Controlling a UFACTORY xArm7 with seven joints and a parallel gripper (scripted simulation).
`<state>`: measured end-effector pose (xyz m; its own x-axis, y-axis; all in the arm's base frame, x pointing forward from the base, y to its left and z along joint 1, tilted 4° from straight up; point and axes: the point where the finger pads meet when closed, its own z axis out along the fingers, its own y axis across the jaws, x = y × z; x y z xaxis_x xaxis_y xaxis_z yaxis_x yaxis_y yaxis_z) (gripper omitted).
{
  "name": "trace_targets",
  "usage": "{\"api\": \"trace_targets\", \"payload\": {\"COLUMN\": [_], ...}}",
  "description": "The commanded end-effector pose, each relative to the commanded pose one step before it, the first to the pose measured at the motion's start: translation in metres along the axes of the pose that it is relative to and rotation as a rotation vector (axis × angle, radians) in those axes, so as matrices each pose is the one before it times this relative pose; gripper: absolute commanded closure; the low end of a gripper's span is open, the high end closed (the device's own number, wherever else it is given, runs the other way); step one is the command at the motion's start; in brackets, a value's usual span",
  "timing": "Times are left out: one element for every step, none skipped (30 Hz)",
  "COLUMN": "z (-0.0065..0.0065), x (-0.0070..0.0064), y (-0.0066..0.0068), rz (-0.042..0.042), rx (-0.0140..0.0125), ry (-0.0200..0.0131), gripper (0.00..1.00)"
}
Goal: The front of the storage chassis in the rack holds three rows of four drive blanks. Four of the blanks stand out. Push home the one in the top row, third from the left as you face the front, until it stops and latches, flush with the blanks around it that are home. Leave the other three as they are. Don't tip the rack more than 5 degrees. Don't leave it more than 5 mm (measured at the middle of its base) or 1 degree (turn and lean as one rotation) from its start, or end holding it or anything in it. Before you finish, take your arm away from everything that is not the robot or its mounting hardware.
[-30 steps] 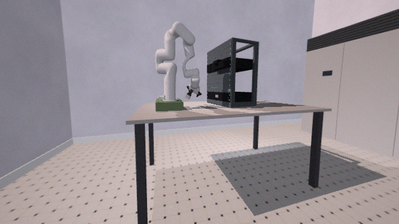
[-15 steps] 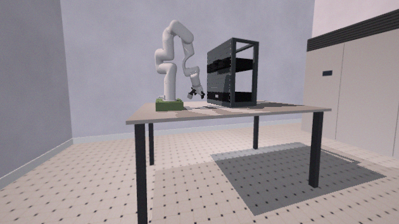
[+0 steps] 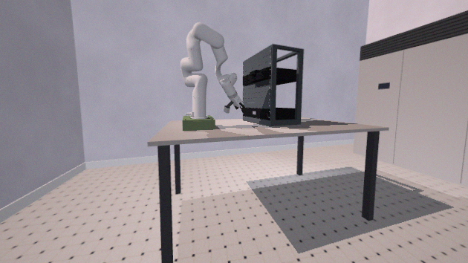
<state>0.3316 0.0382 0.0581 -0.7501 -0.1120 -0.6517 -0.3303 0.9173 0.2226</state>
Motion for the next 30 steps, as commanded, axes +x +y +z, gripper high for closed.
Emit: {"api": "trace_targets", "payload": {"z": [-0.01199,-0.00290,-0.00287,-0.00284,-0.00281,-0.00277,-0.00273,-0.00270,-0.00266,0.00000,-0.00262,-0.00258,-0.00254,-0.00250,-0.00246,-0.00241,0.00000,0.00000,-0.00237,-0.00233,-0.00229,-0.00225,-0.00220,-0.00216,-0.00212,-0.00208,-0.00203,-0.00199,-0.00195,-0.00191], "x": [-0.01509,-0.00488,-0.00499,-0.00509,-0.00517,-0.00524,-0.00529,-0.00533,-0.00535,0.00000,-0.00536,-0.00536,-0.00534,-0.00531,-0.00527,-0.00521,0.00000,0.00000,-0.00515,-0.00508,-0.00499,-0.00490,-0.00480,-0.00469,-0.00458,-0.00446,-0.00433,-0.00420,-0.00406,-0.00392], "y": [-0.01011,-0.00327,-0.00305,-0.00282,-0.00259,-0.00236,-0.00213,-0.00191,-0.00168,0.00000,-0.00146,-0.00124,-0.00103,-0.00082,-0.00062,-0.00042,0.00000,0.00000,-0.00023,-0.00004,0.00014,0.00031,0.00047,0.00063,0.00078,0.00092,0.00105,0.00117,0.00129,0.00140], "rz": [0.02289,0.01284,0.01308,0.01333,0.01359,0.01387,0.01415,0.01444,0.01474,0.00000,0.01504,0.01534,0.01565,0.01595,0.01625,0.01655,0.00000,0.00000,0.01685,0.01714,0.01742,0.01770,0.01796,0.01822,0.01847,0.01870,0.01892,0.01913,0.01932,0.01950], "rx": [0.07501,0.01734,0.01649,0.01563,0.01477,0.01390,0.01302,0.01215,0.01128,0.00000,0.01042,0.00957,0.00873,0.00790,0.00708,0.00629,0.00000,0.00000,0.00551,0.00475,0.00402,0.00330,0.00262,0.00195,0.00132,0.00071,0.00013,-0.00042,-0.00094,-0.00144], "ry": [-0.05415,-0.01607,-0.01656,-0.01700,-0.01739,-0.01774,-0.01803,-0.01828,-0.01847,0.00000,-0.01862,-0.01873,-0.01878,-0.01879,-0.01876,-0.01869,0.00000,0.00000,-0.01858,-0.01843,-0.01824,-0.01802,-0.01776,-0.01748,-0.01716,-0.01682,-0.01646,-0.01607,-0.01567,-0.01524], "gripper": [0.00,0.00,0.00,0.00,0.00,0.00,0.00,0.00,0.00,0.00,0.00,0.00,0.00,0.00,0.00,0.00,0.00,0.00,0.00,0.00,0.00,0.00,0.00,0.00,0.00,0.00,0.00,0.00,0.00,0.00]}}
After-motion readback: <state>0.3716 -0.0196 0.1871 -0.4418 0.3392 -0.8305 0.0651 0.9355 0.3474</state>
